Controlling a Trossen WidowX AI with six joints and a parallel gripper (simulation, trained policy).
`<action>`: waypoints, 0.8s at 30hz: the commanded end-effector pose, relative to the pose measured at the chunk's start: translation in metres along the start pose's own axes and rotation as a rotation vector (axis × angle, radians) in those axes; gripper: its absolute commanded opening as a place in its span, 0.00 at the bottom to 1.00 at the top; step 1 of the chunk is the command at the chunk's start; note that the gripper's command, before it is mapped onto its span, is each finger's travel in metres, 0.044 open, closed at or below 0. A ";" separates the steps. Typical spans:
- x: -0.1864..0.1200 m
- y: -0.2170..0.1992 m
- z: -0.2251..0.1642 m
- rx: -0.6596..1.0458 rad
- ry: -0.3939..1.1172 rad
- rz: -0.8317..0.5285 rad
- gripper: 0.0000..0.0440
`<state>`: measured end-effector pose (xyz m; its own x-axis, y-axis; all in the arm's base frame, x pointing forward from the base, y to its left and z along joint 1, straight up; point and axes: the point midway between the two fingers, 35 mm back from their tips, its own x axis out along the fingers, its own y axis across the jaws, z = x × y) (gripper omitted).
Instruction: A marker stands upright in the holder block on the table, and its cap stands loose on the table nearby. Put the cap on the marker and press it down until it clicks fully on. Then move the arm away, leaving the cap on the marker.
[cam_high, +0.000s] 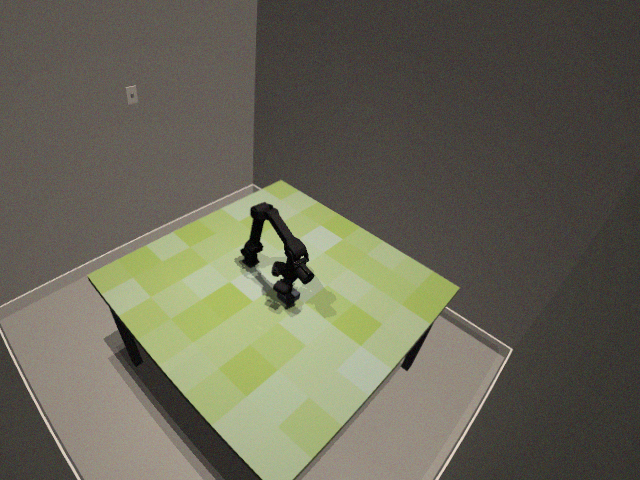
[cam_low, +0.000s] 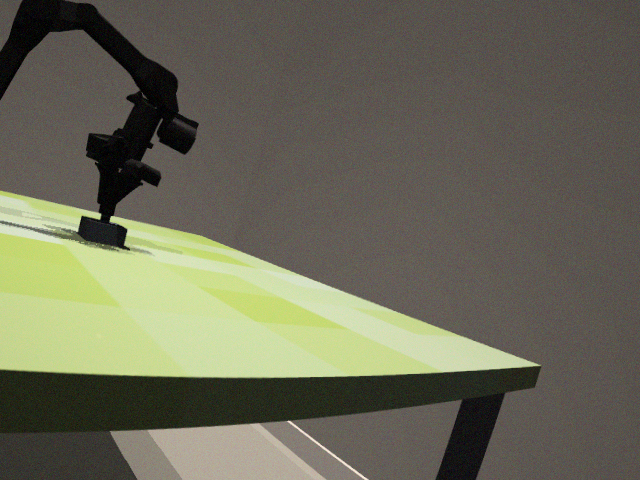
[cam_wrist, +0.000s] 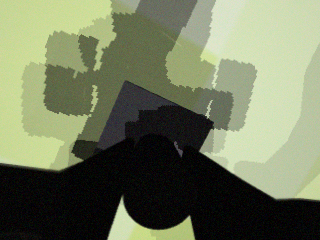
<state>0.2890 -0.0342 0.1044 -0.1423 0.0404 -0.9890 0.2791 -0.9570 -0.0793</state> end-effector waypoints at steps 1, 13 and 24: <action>0.018 -0.006 0.003 -0.027 -0.032 -0.029 0.12; 0.025 -0.002 0.004 -0.065 -0.027 -0.006 0.17; 0.029 0.004 0.003 -0.097 -0.018 0.019 0.20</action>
<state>0.2891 -0.0344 0.0941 -0.1109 0.0311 -0.9933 0.3563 -0.9318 -0.0690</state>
